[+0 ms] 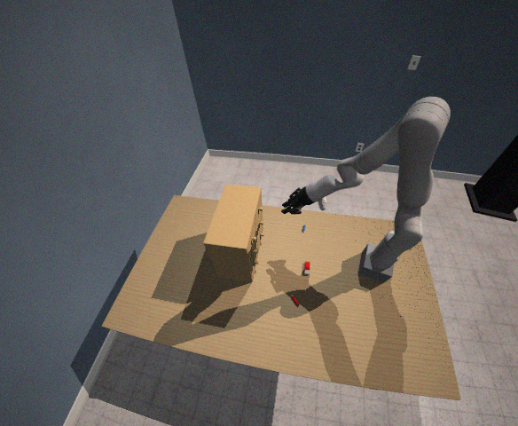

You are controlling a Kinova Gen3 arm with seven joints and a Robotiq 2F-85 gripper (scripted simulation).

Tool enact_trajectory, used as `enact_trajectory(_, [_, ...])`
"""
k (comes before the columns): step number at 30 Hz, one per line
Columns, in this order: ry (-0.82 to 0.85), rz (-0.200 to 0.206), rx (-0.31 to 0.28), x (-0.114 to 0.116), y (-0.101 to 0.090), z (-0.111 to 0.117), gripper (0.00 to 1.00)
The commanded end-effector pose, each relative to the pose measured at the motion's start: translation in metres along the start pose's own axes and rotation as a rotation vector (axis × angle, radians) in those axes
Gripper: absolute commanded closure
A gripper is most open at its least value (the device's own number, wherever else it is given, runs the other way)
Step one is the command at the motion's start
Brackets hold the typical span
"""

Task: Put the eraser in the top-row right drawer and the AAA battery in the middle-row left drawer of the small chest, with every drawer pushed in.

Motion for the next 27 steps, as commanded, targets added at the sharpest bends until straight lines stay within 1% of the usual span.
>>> enact_trajectory(1, [-0.001,0.0,-0.001,0.0,0.001,-0.001,0.67])
enact_trajectory(5, [-0.001,0.0,-0.001,0.001,0.007,-0.004,0.67])
enact_trajectory(9, [-0.001,0.0,-0.001,0.002,0.018,-0.01,0.67])
enact_trajectory(11, [-0.001,0.0,-0.001,0.002,0.018,-0.01,0.67])
enact_trajectory(21, [-0.001,0.0,-0.001,0.004,0.047,-0.025,0.67])
enact_trajectory(27, [-0.001,0.0,-0.001,0.005,0.056,-0.03,0.67])
Point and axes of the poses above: the point where the finger pads meet when closed, its own y axis out along the fingers, its own x axis across the jaws, z = x × y, the point moved 9 cm from there along -y, back along the fingers, and after that the axes turned 9 degrees about y, right-handed, at the moved point
